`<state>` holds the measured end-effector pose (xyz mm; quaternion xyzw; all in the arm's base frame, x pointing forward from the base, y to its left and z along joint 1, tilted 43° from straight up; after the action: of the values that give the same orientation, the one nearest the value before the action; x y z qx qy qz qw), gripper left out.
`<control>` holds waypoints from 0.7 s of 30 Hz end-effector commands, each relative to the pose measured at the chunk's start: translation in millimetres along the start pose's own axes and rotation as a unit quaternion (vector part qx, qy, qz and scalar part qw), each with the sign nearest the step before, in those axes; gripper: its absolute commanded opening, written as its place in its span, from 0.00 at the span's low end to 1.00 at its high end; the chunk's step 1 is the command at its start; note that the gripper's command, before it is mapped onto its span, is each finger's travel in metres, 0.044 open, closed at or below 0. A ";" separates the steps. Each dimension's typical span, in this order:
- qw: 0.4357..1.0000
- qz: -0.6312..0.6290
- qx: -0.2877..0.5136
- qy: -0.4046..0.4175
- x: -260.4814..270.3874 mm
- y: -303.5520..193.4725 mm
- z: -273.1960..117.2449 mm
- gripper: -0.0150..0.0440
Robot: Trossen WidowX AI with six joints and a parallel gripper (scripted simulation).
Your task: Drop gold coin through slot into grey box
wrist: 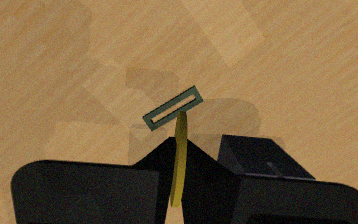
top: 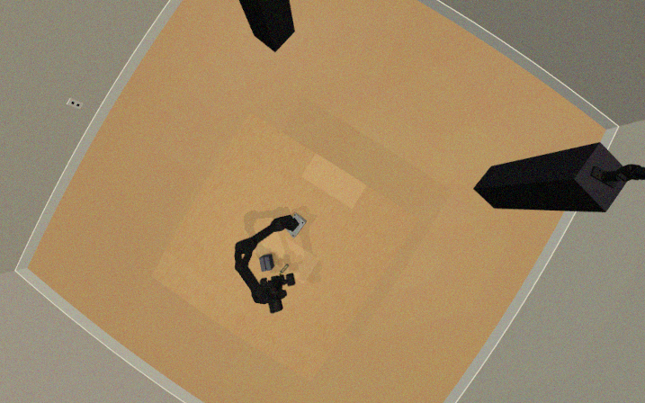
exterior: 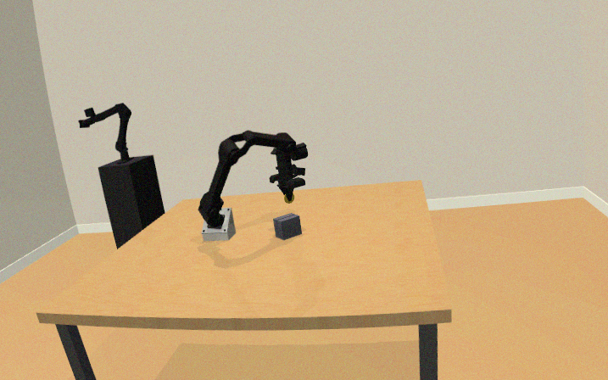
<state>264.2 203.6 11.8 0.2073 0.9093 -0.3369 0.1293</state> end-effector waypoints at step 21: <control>1.000 -0.002 -0.002 0.001 -43.2 -45.3 -2.7 0.25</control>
<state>279.8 168.3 48.5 0.2071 0.9108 -0.3340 0.1266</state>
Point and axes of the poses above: the point midway between the two fingers, 35 mm back from their tips, its own z axis out along the fingers, its own x axis across the jaws, y = z × x, the point moved 5 cm from there along -z, back along the fingers, and after that the axes turned 11 degrees about -z, right-handed, at the moved point
